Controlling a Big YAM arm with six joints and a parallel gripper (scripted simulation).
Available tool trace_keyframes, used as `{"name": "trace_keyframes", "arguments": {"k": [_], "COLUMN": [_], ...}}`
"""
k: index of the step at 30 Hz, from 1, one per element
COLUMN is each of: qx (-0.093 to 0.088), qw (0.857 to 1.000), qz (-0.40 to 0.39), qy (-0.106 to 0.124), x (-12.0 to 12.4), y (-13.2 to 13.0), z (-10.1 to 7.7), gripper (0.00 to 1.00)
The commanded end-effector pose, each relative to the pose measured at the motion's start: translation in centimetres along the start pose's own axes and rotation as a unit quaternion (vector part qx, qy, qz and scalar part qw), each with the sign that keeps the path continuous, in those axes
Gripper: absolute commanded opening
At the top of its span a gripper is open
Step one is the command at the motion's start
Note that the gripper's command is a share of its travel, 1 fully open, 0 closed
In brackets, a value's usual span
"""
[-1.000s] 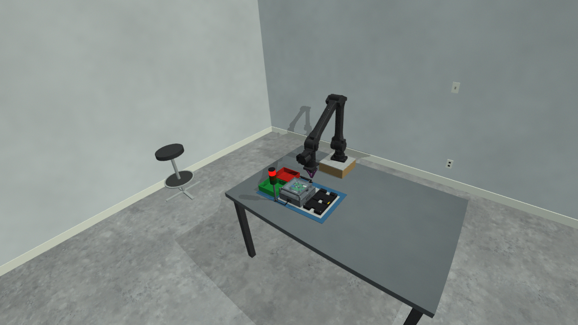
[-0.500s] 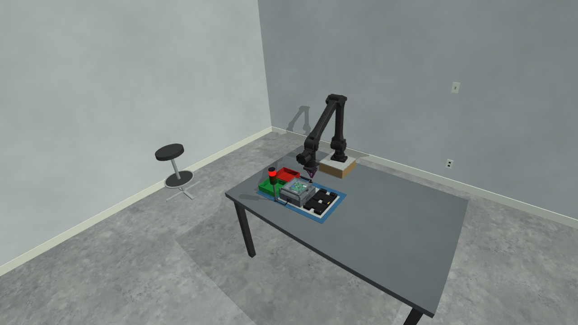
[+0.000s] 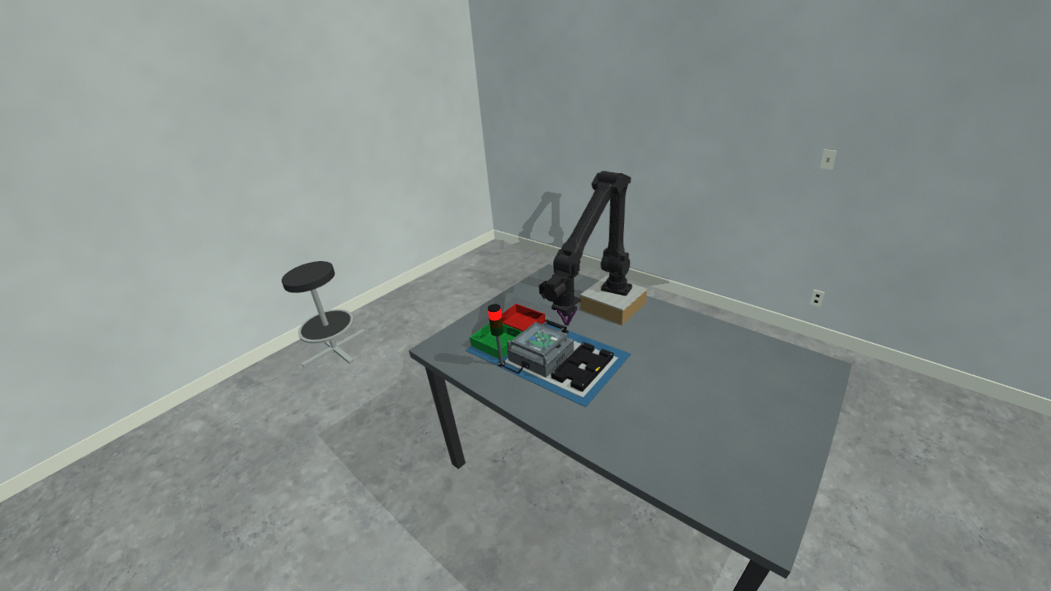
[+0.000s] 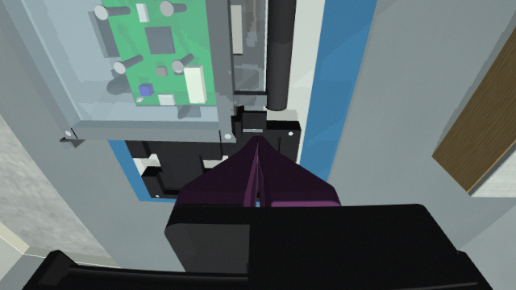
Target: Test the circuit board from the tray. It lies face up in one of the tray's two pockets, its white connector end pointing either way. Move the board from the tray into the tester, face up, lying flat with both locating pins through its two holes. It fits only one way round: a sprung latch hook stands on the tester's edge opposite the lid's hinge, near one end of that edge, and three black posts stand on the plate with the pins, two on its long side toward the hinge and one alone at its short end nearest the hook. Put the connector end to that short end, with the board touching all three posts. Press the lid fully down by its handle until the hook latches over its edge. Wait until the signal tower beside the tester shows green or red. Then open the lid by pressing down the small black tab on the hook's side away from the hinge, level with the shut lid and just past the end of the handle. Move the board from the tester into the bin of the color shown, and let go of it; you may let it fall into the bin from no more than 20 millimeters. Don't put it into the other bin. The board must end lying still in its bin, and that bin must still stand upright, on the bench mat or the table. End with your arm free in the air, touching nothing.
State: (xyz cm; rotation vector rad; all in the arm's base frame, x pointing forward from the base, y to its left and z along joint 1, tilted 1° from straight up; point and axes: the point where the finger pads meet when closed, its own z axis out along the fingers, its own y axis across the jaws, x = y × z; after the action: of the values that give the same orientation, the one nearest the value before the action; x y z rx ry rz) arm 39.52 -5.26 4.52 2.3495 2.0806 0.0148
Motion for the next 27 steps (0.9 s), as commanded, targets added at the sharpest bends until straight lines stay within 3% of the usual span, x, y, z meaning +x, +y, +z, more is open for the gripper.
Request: {"name": "trace_keyframes", "arguments": {"k": [1,8,27], "qx": [0.007,0.007,0.005], "qw": [1.000,1.000,1.000], "qz": [0.000,0.000,-0.001], "qy": [-0.002,-0.002,-0.002], "x": [0.4,0.5,0.5], "y": [0.1,-0.1,0.3], "z": [1.8,3.0,2.7], "gripper": [0.00,0.00,0.00]}}
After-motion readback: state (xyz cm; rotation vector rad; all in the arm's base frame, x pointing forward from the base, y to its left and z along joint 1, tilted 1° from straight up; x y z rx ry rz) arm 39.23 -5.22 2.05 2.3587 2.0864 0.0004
